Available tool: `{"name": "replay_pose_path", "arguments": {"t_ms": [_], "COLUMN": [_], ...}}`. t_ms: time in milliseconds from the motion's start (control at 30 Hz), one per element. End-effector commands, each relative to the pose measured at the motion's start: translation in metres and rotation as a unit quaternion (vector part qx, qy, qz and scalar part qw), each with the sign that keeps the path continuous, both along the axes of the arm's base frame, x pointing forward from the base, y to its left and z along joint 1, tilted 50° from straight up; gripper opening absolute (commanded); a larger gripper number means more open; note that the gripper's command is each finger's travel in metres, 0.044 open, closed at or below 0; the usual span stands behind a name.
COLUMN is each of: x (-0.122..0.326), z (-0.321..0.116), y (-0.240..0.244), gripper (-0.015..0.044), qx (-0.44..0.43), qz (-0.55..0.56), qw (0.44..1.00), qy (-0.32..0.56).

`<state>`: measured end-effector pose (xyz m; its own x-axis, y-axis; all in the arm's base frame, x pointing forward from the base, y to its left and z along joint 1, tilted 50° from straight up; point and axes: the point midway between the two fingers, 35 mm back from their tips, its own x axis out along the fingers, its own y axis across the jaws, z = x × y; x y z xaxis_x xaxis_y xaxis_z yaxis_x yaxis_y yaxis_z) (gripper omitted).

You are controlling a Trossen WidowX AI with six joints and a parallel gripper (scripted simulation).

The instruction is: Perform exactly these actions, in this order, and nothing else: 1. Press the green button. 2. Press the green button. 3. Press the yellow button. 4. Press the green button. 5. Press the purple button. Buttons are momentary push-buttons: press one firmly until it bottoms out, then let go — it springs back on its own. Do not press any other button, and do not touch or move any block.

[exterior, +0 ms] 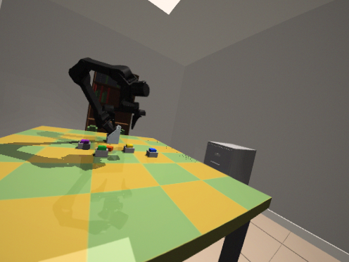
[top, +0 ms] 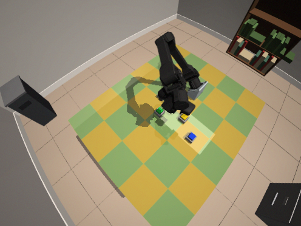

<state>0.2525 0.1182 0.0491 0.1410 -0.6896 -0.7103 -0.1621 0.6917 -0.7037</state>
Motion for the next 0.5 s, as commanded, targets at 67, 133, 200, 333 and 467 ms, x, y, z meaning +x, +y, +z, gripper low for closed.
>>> {"name": "replay_pose_path", "arguments": {"t_ms": [67, 133, 200, 333, 467], "x": [-0.01, -0.018, -0.029, -0.044, -0.044], "z": [-0.062, -0.084, -0.107, -0.138, -0.138], "y": [0.069, 0.088, 0.104, 0.121, 0.121], "gripper": [0.04, 0.04, 0.04, 0.04, 0.04], "qx": [-0.007, -0.012, -0.018, -0.026, -0.026], "qz": [-0.013, -0.017, -0.021, -0.026, -0.026], "qw": [1.0, 1.0, 1.0, 0.999, 0.999], "qy": [-0.005, -0.009, -0.014, -0.021, -0.021]}}
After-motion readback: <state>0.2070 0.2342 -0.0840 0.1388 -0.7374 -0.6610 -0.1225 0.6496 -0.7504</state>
